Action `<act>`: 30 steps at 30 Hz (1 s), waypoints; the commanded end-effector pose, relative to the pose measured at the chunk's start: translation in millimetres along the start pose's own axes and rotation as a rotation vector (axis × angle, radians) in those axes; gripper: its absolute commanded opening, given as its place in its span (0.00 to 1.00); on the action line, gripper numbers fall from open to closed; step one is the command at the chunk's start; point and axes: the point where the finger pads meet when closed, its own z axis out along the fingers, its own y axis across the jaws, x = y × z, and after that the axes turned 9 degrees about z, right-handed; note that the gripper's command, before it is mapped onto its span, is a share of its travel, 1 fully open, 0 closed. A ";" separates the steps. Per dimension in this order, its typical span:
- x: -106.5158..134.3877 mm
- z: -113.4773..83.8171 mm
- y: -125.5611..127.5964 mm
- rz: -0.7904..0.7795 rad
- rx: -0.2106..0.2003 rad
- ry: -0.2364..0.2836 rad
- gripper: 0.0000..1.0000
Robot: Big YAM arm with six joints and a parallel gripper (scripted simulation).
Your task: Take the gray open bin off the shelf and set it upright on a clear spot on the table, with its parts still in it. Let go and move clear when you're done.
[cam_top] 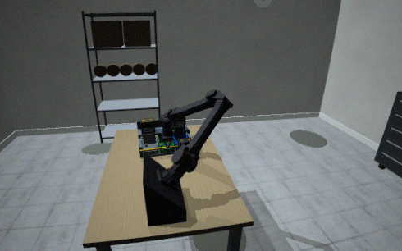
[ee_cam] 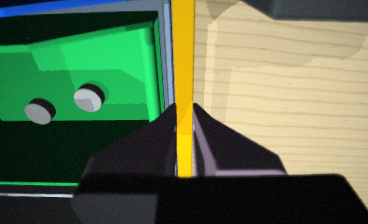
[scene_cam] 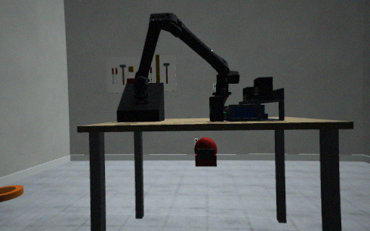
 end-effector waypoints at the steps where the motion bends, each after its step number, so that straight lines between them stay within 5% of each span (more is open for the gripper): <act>1: -1.1 -31.3 18.6 0.023 -0.055 0.011 0.00; 30: -1.4 -58.0 19.2 0.026 -0.058 0.014 0.00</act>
